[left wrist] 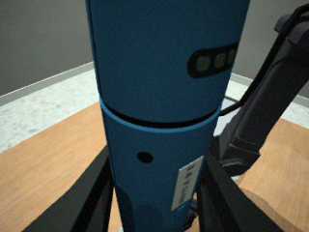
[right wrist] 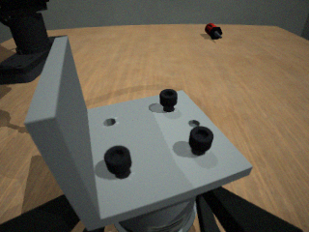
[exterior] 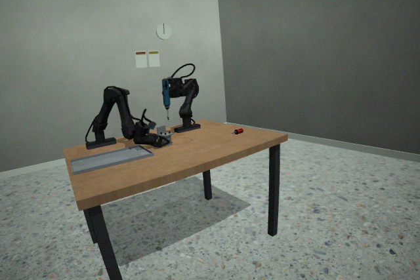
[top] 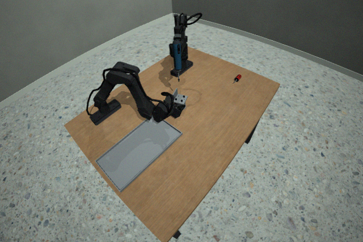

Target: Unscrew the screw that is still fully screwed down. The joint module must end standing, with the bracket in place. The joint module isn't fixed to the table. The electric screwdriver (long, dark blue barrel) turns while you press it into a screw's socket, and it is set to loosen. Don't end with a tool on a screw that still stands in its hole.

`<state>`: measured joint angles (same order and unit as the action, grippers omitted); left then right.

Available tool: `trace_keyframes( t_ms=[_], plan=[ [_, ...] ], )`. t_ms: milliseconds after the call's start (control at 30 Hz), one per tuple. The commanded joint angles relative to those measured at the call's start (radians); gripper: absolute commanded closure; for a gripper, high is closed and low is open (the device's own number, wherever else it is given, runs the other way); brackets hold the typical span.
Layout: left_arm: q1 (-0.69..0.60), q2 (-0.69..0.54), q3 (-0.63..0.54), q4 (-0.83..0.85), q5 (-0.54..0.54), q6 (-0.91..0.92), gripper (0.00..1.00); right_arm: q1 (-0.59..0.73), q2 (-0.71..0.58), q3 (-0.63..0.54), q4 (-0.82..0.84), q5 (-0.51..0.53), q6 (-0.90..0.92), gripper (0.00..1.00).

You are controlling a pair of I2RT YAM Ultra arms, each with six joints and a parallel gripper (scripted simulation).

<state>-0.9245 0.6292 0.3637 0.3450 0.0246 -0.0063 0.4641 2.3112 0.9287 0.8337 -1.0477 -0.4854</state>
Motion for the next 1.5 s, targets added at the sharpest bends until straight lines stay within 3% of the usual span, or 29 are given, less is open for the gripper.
trace_keyframes(
  t_ms=[0,433,1467],
  plan=[
    [0.008,-0.042,0.022,0.057,0.008,-0.006,0.58,-0.008,-0.033,-0.002,0.003,-0.012,0.007,0.41],
    [0.012,-0.135,0.002,-0.026,0.011,-0.007,0.58,-0.008,-0.033,-0.002,0.003,-0.012,0.007,0.41],
    [0.015,-0.188,-0.014,-0.078,0.014,-0.006,0.58,-0.008,-0.033,-0.002,0.003,-0.012,0.007,0.41]
  ],
)
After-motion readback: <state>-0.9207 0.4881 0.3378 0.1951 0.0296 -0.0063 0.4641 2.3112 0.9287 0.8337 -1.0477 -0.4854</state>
